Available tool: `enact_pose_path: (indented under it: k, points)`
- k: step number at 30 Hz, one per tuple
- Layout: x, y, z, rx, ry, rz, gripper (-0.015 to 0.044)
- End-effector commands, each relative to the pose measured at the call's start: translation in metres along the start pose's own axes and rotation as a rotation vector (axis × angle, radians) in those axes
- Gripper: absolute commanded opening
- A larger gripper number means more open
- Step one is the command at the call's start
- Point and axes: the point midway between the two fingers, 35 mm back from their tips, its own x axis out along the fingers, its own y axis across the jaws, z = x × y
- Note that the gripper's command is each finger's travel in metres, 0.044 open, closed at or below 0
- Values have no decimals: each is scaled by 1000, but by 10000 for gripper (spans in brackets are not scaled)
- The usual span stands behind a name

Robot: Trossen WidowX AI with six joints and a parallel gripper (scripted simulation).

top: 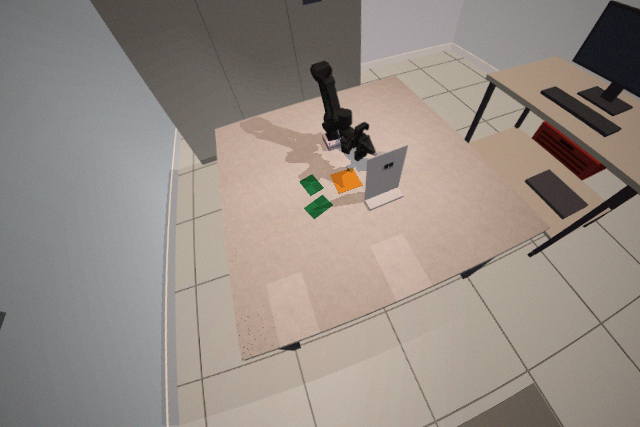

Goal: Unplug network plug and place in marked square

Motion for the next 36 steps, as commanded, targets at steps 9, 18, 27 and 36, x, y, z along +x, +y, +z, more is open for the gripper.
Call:
enact_pose_path:
  k: [9, 18, 27, 36]
  points:
    - [-2, 20, -2, 0, -1, 10, 0]
    - [-6, 35, -4, 1, 0, 10, 0]
    - [-13, 50, -6, 2, 0, 10, 0]
    - [-21, 62, -9, 3, 1, 10, 0]
